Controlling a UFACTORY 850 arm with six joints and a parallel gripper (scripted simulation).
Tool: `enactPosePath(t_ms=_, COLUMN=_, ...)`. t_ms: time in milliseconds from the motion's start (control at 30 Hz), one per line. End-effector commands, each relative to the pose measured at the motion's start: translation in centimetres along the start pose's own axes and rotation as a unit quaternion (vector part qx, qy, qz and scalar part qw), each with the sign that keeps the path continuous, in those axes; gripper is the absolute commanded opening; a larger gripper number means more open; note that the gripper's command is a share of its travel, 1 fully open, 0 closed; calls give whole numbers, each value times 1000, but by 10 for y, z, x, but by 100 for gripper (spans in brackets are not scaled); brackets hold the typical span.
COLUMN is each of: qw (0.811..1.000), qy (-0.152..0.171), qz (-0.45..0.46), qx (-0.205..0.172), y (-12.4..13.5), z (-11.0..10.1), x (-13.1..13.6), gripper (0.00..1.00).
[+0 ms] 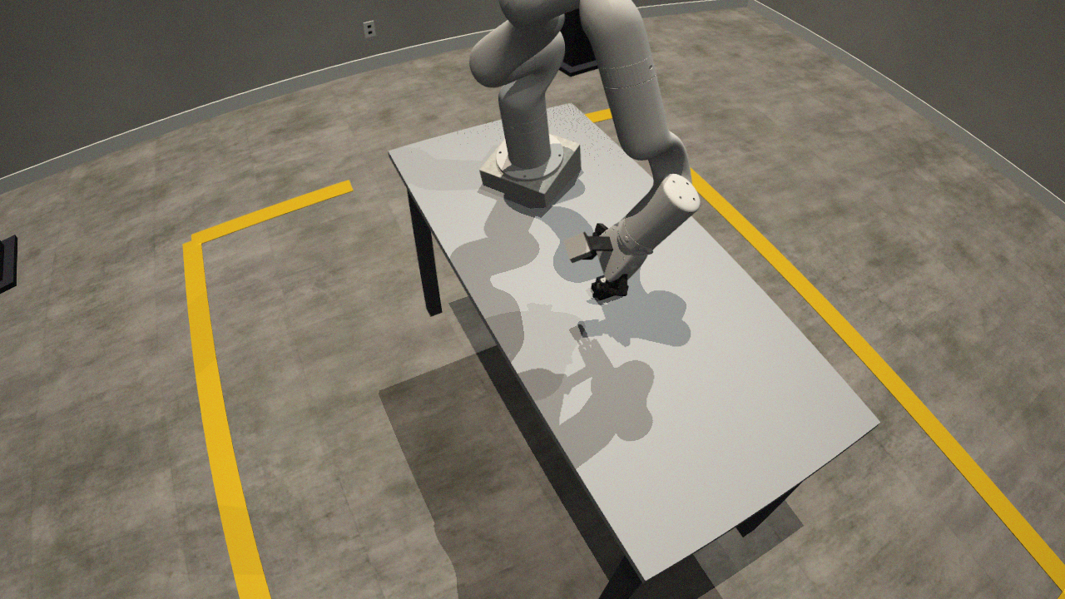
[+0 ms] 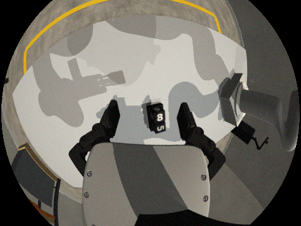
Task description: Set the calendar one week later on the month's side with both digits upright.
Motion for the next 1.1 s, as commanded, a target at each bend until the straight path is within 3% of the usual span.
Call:
enactPosePath(t_ms=0, qw=997, qy=-50, qz=-12, qx=-51, y=13, z=-4, x=16, gripper=100)
enactPosePath(t_ms=433, qw=977, qy=-123, qz=-46, qx=-170, y=47, z=-18, x=69, gripper=100)
enactPosePath(t_ms=633, qw=972, qy=-132, qz=-52, qx=-189, y=52, z=-20, x=79, gripper=100)
enactPosePath(t_ms=1067, qw=972, qy=-132, qz=-52, qx=-189, y=52, z=-20, x=80, gripper=100)
Point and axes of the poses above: the point where the finger pads meet when closed, its own z axis out along the fingers, its own x axis across the jaws, y = z × x, the point moved 2 cm from there along -z, back along the fingers, and after that the axes turned 10 degrees about z, right-handed, at the moved point
